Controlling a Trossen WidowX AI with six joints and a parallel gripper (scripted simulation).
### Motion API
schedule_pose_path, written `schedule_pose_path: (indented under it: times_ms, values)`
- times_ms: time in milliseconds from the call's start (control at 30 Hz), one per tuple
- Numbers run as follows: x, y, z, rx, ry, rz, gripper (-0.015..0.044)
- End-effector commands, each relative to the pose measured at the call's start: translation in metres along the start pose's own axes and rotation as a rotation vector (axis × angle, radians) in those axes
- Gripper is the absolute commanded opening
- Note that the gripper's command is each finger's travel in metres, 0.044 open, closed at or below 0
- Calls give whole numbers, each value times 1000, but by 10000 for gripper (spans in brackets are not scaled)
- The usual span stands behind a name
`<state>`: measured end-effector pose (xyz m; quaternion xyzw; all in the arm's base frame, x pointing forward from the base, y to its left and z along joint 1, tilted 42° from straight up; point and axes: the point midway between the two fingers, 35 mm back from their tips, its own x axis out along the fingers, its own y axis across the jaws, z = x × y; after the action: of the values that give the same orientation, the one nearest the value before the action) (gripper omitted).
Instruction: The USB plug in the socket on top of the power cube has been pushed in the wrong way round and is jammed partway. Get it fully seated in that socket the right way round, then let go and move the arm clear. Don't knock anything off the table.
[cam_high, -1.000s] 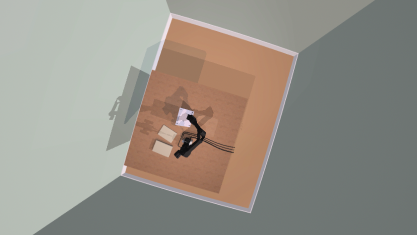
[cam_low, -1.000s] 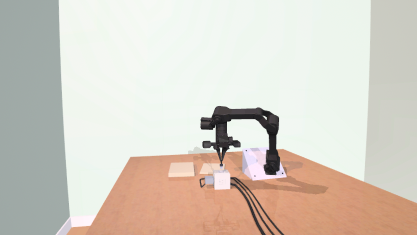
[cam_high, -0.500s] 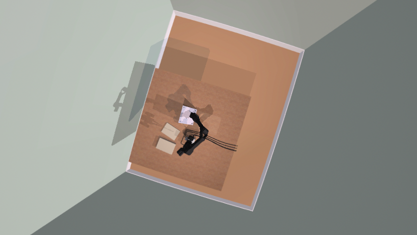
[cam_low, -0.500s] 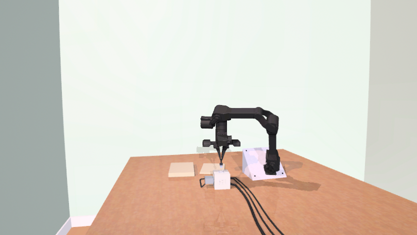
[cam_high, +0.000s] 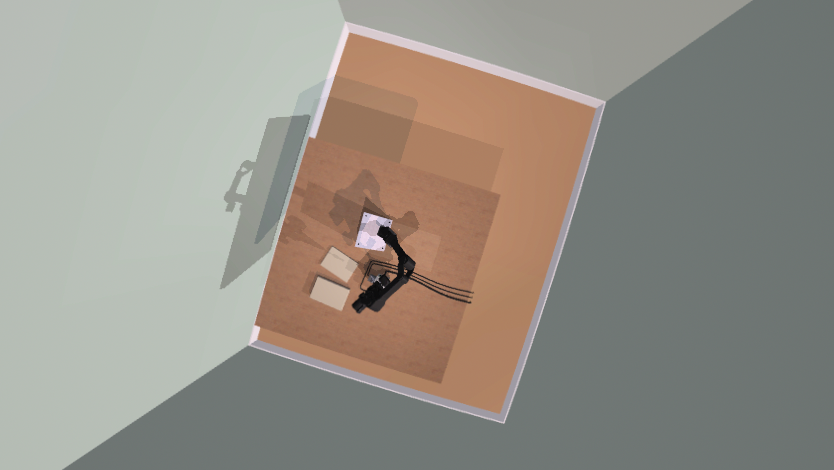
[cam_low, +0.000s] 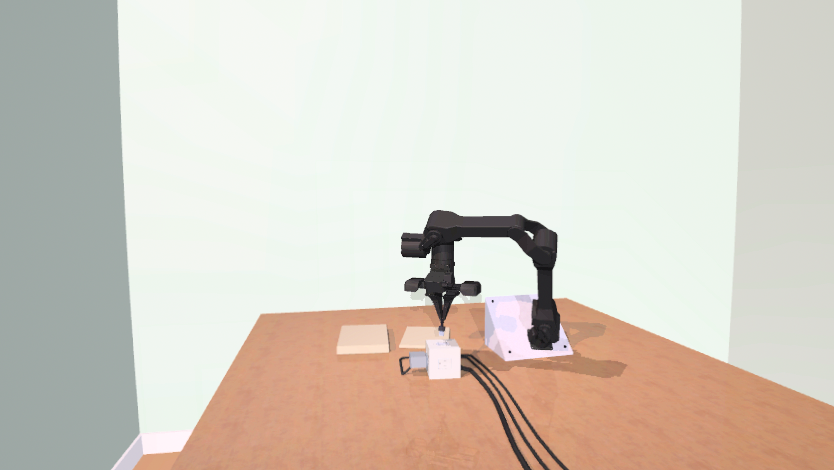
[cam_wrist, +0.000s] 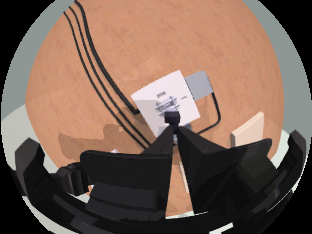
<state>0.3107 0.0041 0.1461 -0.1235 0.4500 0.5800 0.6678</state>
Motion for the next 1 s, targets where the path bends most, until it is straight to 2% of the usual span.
schedule_pose_path:
  times_ms: [0, 967]
  values:
    - [0, 0, 0, 100, 1, -1, 0]
    - [0, 0, 0, 859, 1, -1, 0]
